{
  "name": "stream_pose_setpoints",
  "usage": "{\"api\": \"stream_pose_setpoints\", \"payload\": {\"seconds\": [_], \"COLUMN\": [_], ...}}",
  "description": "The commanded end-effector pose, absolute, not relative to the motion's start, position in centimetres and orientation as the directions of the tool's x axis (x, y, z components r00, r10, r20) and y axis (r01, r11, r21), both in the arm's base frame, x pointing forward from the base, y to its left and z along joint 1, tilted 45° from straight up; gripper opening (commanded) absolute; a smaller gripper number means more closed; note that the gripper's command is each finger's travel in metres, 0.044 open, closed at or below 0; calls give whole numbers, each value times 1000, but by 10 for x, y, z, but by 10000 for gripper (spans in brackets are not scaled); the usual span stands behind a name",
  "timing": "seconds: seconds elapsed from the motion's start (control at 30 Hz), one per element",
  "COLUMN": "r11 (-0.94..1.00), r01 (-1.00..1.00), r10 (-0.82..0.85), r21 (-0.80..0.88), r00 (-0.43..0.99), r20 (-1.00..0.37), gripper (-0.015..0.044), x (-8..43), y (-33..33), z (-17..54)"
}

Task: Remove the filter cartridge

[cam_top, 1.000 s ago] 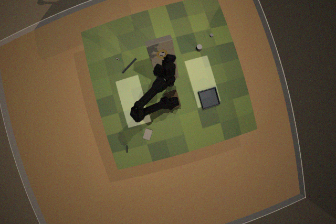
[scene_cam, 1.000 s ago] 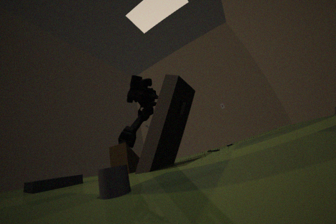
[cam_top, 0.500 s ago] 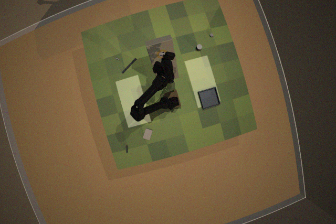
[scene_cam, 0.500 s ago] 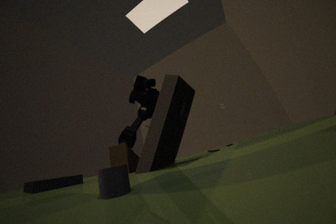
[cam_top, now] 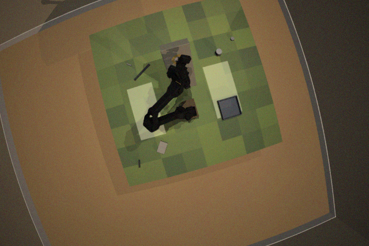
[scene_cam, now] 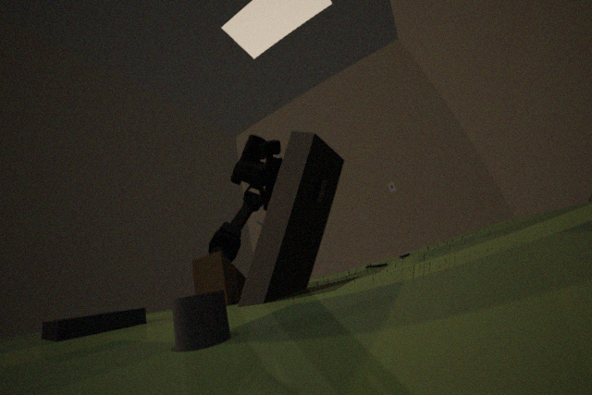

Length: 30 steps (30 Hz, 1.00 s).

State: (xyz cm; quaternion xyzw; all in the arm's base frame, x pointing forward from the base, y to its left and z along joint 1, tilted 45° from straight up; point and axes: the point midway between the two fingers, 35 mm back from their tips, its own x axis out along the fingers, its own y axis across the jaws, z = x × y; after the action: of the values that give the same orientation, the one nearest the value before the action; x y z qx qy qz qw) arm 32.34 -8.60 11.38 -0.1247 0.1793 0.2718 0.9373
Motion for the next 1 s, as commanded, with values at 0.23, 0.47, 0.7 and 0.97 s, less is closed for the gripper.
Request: {"api": "stream_pose_setpoints", "payload": {"seconds": [0.23, 0.47, 0.7, 0.97], "r11": [825, 825, 825, 825], "r01": [-551, -551, -551, -551], "r10": [462, 462, 462, 462], "r21": [-127, -127, -127, -127], "r00": [787, 787, 787, 787], "r20": [-409, -409, -409, -409], "gripper": [118, 118, 118, 118], "x": [323, 323, 324, 326], "y": [-85, -85, -86, -84], "z": [108, 109, 110, 109]}}
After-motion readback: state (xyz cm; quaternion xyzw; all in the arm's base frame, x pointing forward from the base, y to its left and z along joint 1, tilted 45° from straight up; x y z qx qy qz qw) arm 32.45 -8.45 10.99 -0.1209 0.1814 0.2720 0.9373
